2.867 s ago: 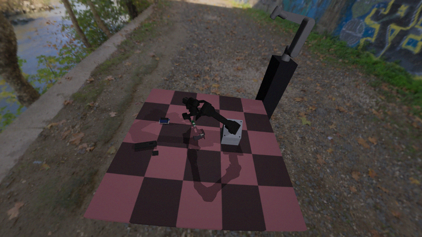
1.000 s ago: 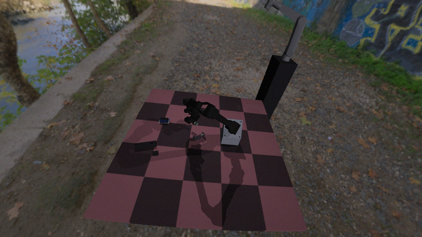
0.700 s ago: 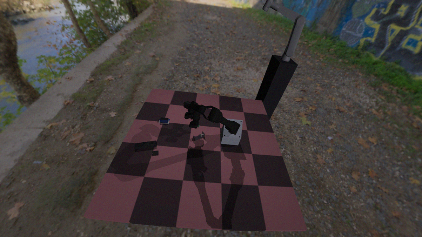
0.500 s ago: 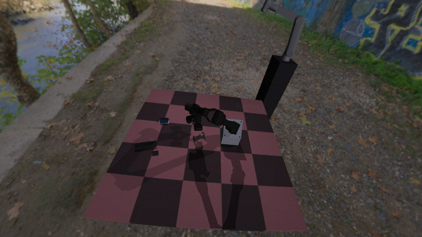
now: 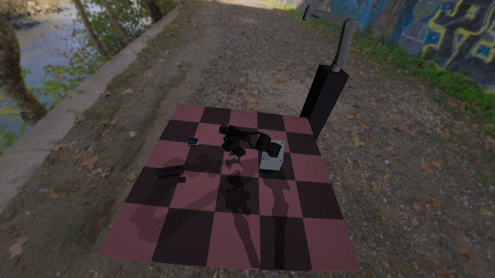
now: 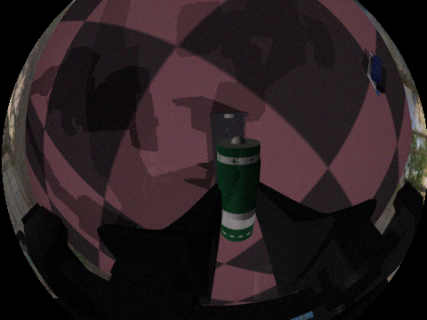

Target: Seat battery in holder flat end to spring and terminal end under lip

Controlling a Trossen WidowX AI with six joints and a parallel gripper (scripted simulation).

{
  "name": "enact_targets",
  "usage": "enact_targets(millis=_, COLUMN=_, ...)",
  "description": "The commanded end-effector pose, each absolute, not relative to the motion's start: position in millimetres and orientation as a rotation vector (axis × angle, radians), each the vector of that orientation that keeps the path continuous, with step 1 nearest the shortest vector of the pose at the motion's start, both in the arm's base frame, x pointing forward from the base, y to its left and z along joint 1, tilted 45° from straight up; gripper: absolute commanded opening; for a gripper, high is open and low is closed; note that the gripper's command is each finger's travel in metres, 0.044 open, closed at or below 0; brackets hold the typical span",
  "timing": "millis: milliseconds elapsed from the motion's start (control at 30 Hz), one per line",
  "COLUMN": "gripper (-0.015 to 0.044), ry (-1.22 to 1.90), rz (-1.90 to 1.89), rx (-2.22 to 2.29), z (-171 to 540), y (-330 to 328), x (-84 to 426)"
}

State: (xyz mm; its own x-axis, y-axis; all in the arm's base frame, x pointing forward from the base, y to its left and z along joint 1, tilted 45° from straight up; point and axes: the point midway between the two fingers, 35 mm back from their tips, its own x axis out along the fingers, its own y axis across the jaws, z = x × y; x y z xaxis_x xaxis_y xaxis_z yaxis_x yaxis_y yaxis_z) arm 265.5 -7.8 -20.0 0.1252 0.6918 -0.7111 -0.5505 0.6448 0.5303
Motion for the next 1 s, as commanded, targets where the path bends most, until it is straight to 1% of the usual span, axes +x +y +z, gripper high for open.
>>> enact_targets(millis=0, gripper=0.0083, ry=1.093, rz=0.904, rx=0.156, z=-22.7, y=-4.2, x=267.5)
enact_targets(millis=600, gripper=0.0083, ry=0.906, rz=0.831, rx=0.246, z=-42.9, y=20.9, x=274.7)
enact_targets(millis=967, gripper=0.0083, ry=0.864, rz=0.812, rx=0.264, z=-48.1, y=23.4, x=275.5)
